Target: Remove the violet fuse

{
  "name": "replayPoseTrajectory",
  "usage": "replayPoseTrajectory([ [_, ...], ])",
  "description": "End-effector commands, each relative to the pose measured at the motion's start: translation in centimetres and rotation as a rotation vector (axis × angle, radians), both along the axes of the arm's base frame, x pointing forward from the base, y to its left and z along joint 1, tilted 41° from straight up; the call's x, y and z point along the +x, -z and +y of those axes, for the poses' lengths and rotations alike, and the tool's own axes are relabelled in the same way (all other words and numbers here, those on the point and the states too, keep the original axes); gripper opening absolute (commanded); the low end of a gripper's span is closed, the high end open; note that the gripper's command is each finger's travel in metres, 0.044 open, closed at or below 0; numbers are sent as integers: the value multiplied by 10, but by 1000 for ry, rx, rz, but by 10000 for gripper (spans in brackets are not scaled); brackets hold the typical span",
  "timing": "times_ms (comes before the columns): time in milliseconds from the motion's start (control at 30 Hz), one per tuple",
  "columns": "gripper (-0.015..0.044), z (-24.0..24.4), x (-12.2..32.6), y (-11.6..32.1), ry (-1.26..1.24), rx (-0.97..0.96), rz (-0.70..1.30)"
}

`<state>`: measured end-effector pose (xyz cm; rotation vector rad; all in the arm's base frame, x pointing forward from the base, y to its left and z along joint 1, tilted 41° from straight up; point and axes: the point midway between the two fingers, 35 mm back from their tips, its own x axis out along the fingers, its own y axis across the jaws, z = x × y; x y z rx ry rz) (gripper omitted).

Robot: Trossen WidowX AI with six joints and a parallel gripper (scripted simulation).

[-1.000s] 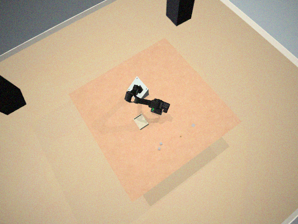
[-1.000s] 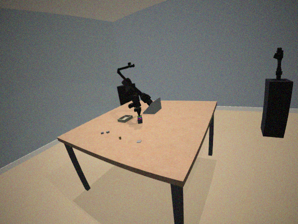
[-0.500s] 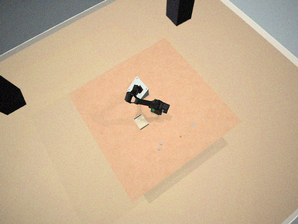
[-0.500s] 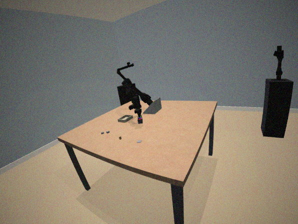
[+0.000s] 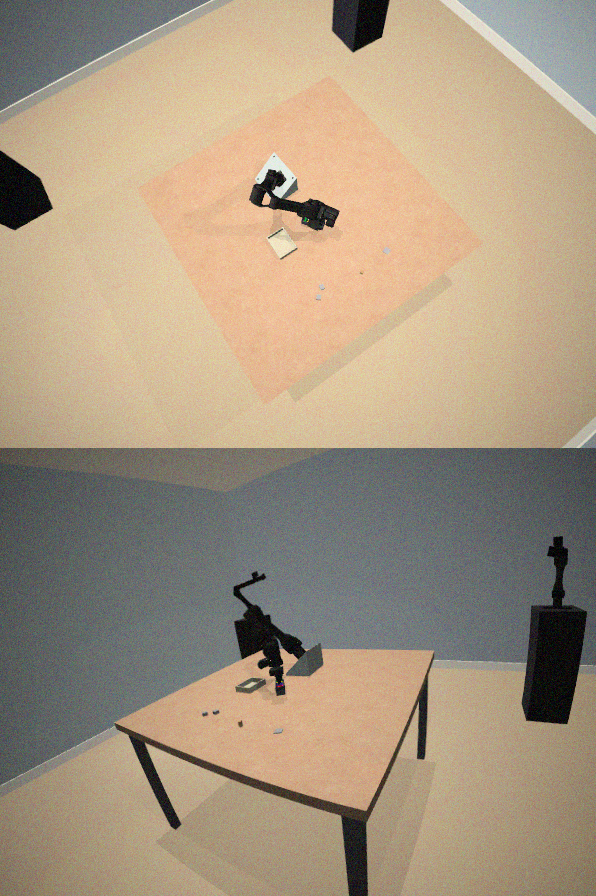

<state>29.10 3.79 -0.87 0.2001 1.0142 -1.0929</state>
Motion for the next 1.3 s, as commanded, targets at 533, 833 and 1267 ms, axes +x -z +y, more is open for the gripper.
replayPoseTrajectory([
  [533,64,-6,1,7,0,0,-1],
  [833,4,-6,1,7,0,0,-1],
  [1267,0,-3,1,4,0,0,-1],
])
